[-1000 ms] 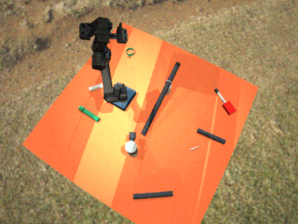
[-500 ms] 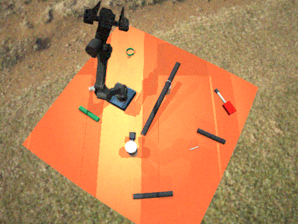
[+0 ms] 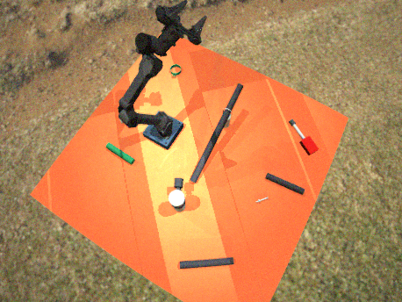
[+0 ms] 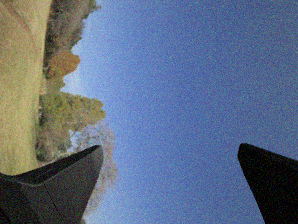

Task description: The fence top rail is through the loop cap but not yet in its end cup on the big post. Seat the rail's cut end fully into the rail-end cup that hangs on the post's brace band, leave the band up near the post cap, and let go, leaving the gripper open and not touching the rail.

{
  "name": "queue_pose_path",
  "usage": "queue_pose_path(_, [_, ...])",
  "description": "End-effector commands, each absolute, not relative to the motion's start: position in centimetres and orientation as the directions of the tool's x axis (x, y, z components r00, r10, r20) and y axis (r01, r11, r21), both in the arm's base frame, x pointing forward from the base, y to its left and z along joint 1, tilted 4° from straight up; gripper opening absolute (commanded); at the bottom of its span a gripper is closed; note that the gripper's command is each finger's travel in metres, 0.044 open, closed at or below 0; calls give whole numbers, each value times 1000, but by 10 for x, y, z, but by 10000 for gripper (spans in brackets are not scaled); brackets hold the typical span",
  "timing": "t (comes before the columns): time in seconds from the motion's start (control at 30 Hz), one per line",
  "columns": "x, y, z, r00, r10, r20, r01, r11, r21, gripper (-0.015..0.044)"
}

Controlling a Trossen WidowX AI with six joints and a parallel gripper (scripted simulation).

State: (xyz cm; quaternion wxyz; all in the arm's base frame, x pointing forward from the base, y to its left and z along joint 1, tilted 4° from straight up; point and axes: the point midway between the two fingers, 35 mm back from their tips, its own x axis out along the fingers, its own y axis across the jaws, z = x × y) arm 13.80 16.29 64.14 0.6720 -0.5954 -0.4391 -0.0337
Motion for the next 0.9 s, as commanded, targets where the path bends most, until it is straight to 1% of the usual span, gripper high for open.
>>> queue_pose_path(0.0, [191, 179, 586, 746, 499, 441, 362, 251, -898, 440])
queue_pose_path(0.23, [251, 163, 515, 888, 423, 181, 61, 280, -958, 440])
queue_pose_path(0.43, [291, 126, 447, 955, 290, -66, -184, 401, -898, 440])
queue_pose_path(0.57, [307, 92, 401, 955, 180, -235, -295, 531, -794, 440])
queue_pose_path(0.67, [313, 63, 367, 928, 93, -360, -331, 647, -687, 440])
queue_pose_path(0.77, [312, 33, 333, 877, 10, -481, -316, 765, -561, 440])
queue_pose_path(0.87, [304, 3, 300, 801, -64, -595, -245, 872, -423, 440])
